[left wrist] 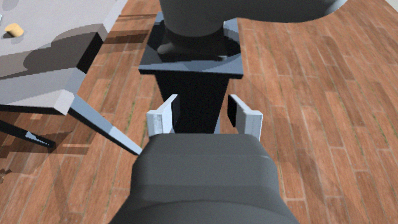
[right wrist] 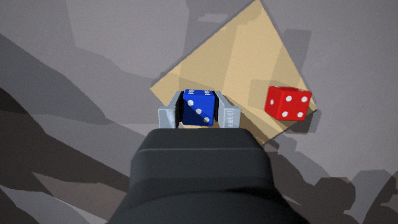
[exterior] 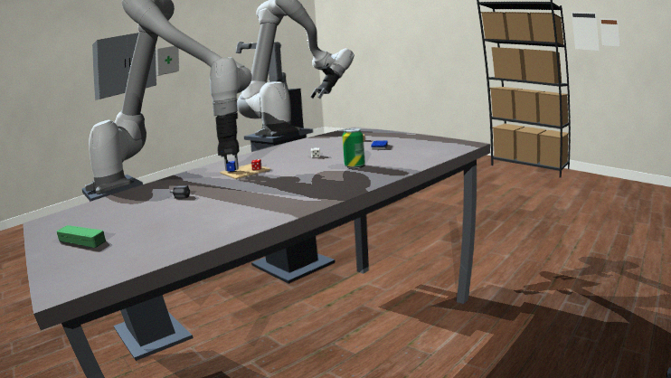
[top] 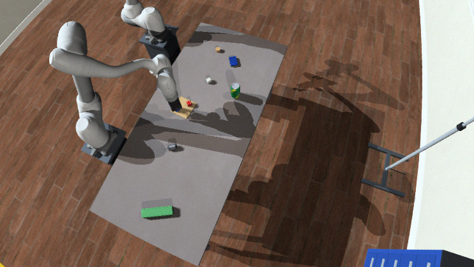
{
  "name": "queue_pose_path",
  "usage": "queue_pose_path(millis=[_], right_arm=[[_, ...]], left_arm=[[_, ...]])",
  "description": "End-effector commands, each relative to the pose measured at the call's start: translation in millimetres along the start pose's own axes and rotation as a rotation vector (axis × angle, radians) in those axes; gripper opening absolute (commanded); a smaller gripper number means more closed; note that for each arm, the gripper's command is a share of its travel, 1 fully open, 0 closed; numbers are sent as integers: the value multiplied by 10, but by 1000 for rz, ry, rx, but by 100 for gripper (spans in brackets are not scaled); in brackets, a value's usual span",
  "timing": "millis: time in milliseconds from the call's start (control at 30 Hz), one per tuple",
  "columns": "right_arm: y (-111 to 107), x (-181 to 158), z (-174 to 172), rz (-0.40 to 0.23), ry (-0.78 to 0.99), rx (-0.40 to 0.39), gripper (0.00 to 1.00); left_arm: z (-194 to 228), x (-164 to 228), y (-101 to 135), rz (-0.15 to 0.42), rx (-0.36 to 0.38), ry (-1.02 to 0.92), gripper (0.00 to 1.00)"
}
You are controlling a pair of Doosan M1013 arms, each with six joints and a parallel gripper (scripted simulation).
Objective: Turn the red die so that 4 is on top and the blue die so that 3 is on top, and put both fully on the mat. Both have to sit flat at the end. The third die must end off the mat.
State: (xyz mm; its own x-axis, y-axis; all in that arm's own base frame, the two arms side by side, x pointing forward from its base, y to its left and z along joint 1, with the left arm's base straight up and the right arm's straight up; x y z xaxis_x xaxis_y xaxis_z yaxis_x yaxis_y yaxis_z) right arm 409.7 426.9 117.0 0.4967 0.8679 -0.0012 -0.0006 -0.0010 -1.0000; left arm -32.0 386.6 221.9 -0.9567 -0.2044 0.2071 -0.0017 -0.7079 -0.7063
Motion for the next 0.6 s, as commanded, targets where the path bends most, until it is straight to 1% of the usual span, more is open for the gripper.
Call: queue_pose_path(millis=[0,567], right_arm=[[0,2,0,-1,0,0,57],[35,2,0,-1,0,0,57]], left_arm=[[1,1,-5,0,-1,0,100],[1,1,-5,0,-1,0,100]])
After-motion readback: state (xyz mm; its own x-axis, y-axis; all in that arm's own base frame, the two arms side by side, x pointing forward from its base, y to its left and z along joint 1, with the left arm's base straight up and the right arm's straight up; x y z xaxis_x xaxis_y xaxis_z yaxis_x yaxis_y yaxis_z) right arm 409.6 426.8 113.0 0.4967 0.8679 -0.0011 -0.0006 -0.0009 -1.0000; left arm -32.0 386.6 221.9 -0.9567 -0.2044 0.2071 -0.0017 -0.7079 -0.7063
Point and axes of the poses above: on each arm, the point where the finger pads meet when closed, its own y axis out along the fingers, its own x axis across the jaws, z = x × y, the point moved 9 cm from there along -y, back along the fingers, and after that the axes turned 14 degrees about -y, right-handed, at the moved point
